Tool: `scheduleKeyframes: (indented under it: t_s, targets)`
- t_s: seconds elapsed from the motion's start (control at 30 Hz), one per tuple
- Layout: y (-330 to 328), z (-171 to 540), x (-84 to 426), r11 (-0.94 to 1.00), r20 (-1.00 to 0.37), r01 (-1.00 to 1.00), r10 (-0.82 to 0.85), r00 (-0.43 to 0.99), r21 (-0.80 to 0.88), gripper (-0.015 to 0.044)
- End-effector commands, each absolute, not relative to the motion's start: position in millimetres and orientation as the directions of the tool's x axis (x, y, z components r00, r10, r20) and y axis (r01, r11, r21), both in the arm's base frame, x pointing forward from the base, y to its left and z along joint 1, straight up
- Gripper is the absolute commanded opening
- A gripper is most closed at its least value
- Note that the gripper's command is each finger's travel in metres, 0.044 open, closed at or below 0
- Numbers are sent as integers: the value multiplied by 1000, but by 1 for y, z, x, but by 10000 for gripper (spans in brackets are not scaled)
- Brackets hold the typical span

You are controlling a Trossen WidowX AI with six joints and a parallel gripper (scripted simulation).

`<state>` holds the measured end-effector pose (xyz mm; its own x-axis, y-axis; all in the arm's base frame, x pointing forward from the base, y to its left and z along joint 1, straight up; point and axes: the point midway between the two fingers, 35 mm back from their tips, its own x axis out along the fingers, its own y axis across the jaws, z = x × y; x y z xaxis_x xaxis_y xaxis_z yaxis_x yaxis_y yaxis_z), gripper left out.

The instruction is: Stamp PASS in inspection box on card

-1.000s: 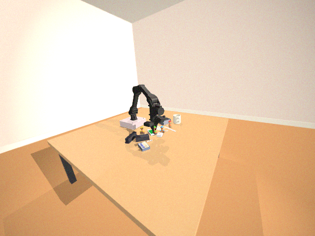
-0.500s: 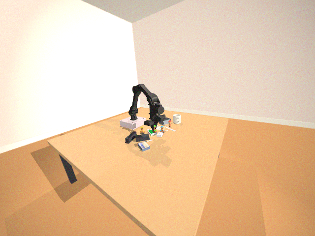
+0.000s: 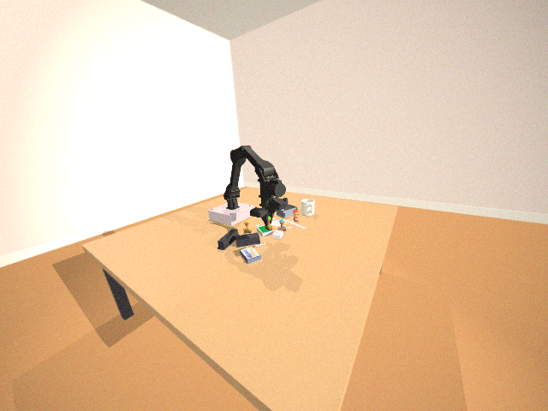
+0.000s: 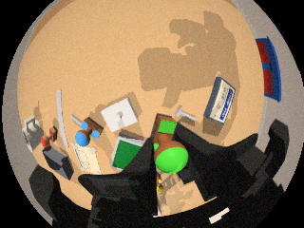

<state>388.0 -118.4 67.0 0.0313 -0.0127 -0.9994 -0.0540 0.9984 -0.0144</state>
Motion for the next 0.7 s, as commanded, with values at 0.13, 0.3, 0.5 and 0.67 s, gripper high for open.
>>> scheduleKeyframes:
  t_s: [0.13, 0.3, 0.5, 0.67]
  targets:
    - [-119, 72, 388, 999, -999, -50, -18, 32, -19, 0]
    - [-117, 74, 386, 999, -999, -50, -18, 32, -19, 0]
    - [-102, 76, 371, 999, -999, -50, -17, 31, -18, 0]
    - [-90, 76, 357, 999, -999, -50, -16, 30, -17, 0]
